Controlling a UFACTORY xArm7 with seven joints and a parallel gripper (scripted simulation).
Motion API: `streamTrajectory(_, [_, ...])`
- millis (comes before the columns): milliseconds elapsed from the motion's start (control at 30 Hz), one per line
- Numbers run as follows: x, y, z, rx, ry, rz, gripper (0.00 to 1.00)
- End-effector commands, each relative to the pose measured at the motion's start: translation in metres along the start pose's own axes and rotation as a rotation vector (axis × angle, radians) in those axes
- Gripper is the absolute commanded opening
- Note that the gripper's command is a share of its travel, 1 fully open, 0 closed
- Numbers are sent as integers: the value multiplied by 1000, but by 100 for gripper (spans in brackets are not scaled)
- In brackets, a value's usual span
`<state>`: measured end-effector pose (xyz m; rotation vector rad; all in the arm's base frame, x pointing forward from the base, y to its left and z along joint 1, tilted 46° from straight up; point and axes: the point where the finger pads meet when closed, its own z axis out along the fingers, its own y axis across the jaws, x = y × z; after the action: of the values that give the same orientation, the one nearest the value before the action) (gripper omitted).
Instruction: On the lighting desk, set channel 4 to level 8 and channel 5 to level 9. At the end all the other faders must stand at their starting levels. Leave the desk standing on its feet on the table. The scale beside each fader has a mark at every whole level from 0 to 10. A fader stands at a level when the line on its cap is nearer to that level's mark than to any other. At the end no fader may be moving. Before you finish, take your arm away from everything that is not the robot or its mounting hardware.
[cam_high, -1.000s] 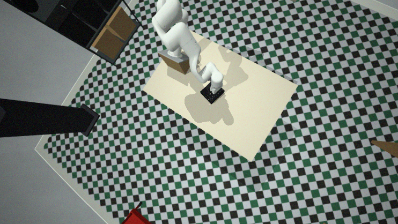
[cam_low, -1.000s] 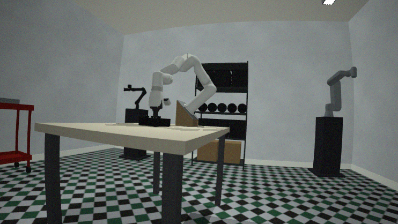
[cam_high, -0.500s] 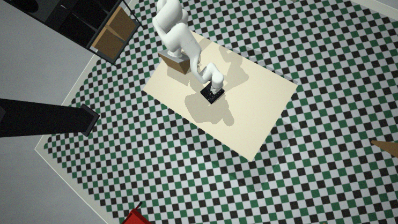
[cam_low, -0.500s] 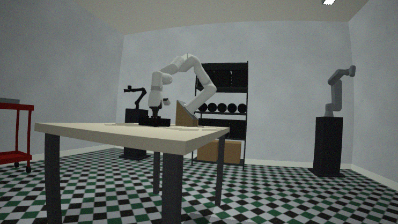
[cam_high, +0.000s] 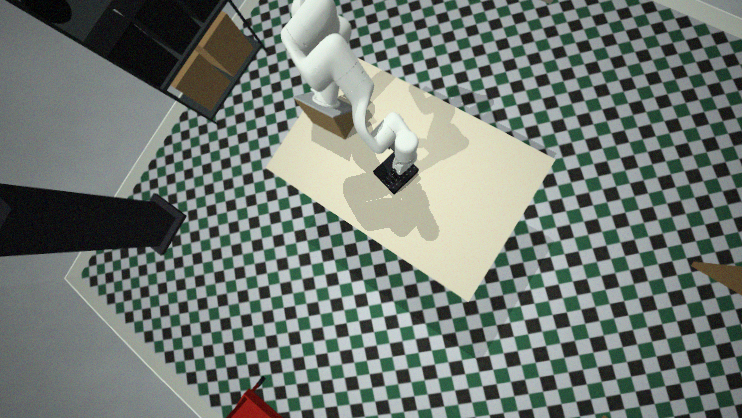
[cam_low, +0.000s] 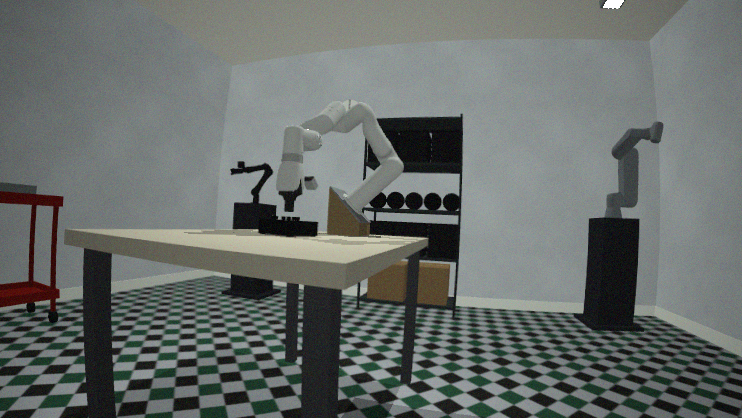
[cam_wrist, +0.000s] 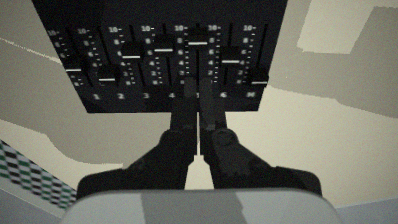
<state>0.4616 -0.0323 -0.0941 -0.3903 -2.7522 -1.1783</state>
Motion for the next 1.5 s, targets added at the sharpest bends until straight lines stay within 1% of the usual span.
streamTrajectory(0, [-1, 0, -10, 1, -3, 0, 0])
streamTrajectory(167, [-1, 0, -15, 1, -3, 0, 0])
streamTrajectory(600, [-1, 0, -16, 1, -3, 0, 0])
streamTrajectory(633, [-1, 0, -16, 1, -3, 0, 100])
streamTrajectory(767, [-1, 0, -18, 1, -3, 0, 100])
streamTrajectory(967, [-1, 0, -37, 1, -3, 0, 100])
streamTrajectory(1033, [-1, 0, -37, 1, -3, 0, 100])
streamTrajectory(1300, [-1, 0, -75, 1, -3, 0, 100])
streamTrajectory(1467, [-1, 0, -91, 1, -3, 0, 100])
